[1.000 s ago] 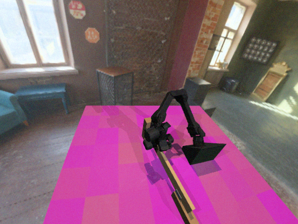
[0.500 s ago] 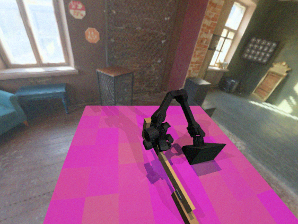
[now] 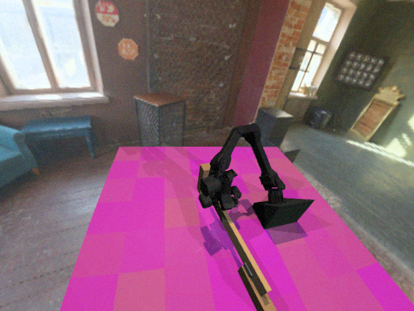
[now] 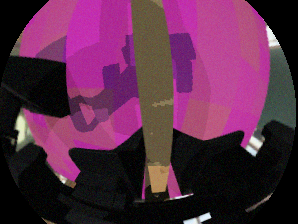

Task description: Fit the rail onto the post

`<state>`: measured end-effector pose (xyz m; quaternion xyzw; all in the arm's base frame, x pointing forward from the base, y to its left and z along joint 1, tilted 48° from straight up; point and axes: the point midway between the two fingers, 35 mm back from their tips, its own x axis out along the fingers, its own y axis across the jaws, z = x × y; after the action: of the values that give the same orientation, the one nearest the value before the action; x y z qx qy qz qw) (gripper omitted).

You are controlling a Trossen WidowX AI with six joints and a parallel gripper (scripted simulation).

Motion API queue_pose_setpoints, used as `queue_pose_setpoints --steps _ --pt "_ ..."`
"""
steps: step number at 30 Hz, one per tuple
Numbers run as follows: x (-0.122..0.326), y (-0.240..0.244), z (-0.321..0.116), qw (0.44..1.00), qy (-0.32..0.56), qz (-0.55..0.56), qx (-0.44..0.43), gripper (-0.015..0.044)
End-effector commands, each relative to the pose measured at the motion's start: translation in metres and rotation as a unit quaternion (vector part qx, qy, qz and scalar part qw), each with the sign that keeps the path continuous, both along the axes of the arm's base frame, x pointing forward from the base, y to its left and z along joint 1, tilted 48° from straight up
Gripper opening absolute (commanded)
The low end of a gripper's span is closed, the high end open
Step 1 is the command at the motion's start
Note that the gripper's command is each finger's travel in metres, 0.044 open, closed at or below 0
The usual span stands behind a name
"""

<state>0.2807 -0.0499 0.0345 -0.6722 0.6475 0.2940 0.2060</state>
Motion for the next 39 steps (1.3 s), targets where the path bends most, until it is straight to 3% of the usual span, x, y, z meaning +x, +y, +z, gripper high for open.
queue_pose_setpoints --steps 1,39 --pt "-0.0004 0.0018 0.0000 1.000 -0.002 0.001 0.004 0.0000" --pt "-0.0006 -0.0016 0.0028 1.000 -0.002 0.001 0.004 0.0000"
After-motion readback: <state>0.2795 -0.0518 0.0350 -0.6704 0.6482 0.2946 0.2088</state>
